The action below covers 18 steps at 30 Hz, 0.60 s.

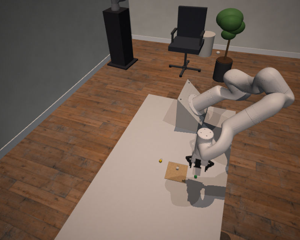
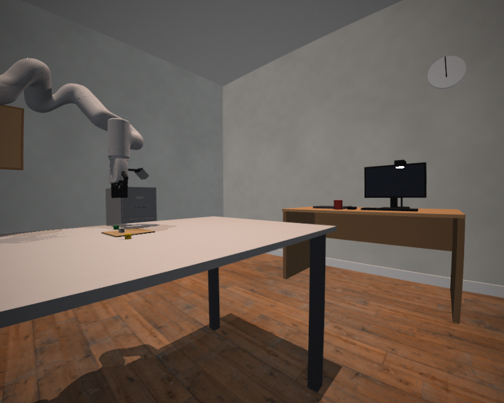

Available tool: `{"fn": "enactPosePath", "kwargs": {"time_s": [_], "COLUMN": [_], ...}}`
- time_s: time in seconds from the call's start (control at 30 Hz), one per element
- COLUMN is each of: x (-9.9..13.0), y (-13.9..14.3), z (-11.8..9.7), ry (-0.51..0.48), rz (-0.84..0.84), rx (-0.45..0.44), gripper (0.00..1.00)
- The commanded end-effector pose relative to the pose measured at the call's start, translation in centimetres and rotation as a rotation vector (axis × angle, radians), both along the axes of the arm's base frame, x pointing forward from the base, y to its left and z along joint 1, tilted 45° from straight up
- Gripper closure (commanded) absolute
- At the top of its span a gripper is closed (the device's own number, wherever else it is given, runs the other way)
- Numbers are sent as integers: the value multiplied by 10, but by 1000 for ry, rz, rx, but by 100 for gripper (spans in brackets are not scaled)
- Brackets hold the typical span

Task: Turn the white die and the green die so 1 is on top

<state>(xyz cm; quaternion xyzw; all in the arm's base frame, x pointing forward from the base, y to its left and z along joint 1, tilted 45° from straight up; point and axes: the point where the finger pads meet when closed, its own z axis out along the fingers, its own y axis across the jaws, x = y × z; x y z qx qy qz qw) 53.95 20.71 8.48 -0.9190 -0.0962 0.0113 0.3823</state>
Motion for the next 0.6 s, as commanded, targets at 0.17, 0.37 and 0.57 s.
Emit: {"fn": "enactPosePath", "kwargs": {"time_s": [0.17,0.37,0.57], "x": [-1,-2,-3], "y": [3,4,5], "z": [-3,-5,-6], "ry": [215,316,416], "rz": [-213,-315,-416], "rx": [-32,-46,-59], "gripper": [0,0,0]}}
